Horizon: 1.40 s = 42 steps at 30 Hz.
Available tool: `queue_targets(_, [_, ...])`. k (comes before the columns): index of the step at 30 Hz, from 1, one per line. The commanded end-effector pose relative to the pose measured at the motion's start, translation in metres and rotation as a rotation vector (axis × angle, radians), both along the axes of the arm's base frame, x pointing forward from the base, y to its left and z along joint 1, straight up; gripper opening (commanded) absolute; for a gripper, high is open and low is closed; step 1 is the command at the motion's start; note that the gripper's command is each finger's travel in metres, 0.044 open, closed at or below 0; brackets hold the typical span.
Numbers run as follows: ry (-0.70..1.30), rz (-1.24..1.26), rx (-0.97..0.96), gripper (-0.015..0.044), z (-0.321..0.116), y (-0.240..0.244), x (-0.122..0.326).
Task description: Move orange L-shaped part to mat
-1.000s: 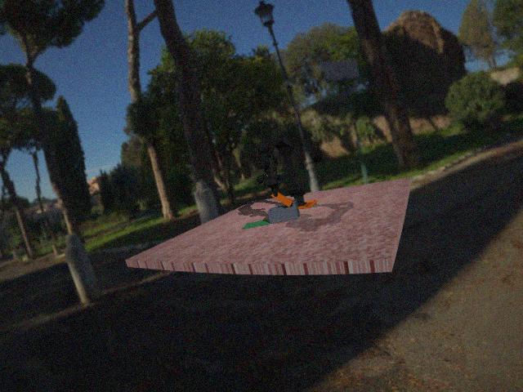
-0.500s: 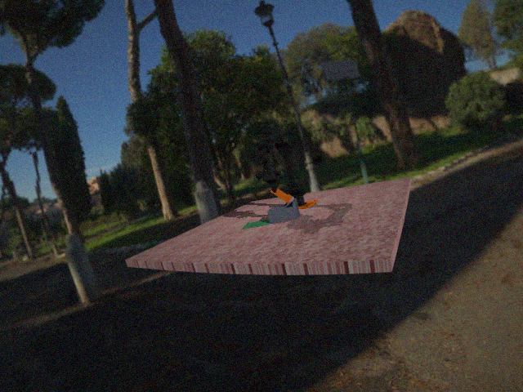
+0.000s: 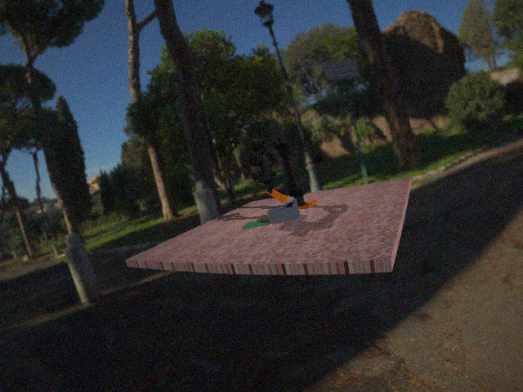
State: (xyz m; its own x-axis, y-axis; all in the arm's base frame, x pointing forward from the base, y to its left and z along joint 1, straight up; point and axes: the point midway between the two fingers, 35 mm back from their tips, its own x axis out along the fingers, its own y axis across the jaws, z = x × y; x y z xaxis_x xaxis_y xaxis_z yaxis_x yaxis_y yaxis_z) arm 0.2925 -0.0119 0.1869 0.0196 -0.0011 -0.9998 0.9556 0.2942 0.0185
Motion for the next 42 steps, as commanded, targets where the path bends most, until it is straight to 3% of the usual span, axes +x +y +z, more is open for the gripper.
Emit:
queue_targets(1, [-0.011, -0.001, 0.002, 0.0000, 0.001, -0.018, 0.005])
queue_targets(27, [-0.012, -0.001, -0.009, 0.0000, 0.003, -0.133, 0.030])
queue_targets(42, [-0.013, -0.001, -0.009, 0.0000, -0.010, -0.139, 0.032])
